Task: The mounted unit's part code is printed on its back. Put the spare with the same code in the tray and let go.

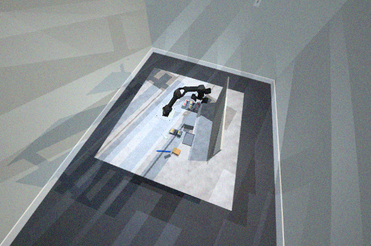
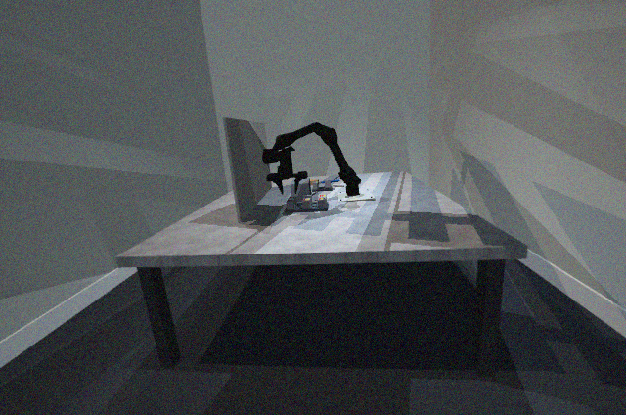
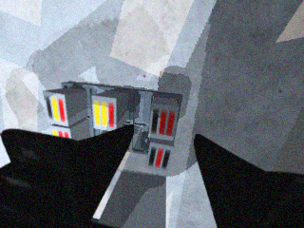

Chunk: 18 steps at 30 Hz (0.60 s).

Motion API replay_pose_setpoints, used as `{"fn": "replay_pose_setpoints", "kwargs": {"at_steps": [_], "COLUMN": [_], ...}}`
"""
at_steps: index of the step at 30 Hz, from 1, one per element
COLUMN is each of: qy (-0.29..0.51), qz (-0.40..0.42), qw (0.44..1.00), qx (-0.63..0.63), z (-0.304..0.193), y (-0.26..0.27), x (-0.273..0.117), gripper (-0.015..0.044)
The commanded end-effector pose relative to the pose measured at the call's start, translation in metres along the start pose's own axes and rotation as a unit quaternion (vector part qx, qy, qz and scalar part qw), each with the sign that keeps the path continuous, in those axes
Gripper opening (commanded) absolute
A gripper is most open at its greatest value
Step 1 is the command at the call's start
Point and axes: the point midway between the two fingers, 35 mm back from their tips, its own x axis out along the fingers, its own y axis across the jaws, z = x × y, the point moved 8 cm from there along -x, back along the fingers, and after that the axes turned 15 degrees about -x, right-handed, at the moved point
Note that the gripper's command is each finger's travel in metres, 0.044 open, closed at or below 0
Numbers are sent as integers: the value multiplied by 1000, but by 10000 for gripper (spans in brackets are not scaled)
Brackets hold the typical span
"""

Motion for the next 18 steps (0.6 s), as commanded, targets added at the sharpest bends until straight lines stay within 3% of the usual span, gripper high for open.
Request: {"fn": "replay_pose_setpoints", "kwargs": {"at_steps": [1, 18], "qy": [2, 2], "qz": [0, -1], "qw": [1000, 1000], "qx": [-3, -3], "z": [0, 0], "y": [-1, -1], "x": [6, 34], "gripper": [300, 300]}}
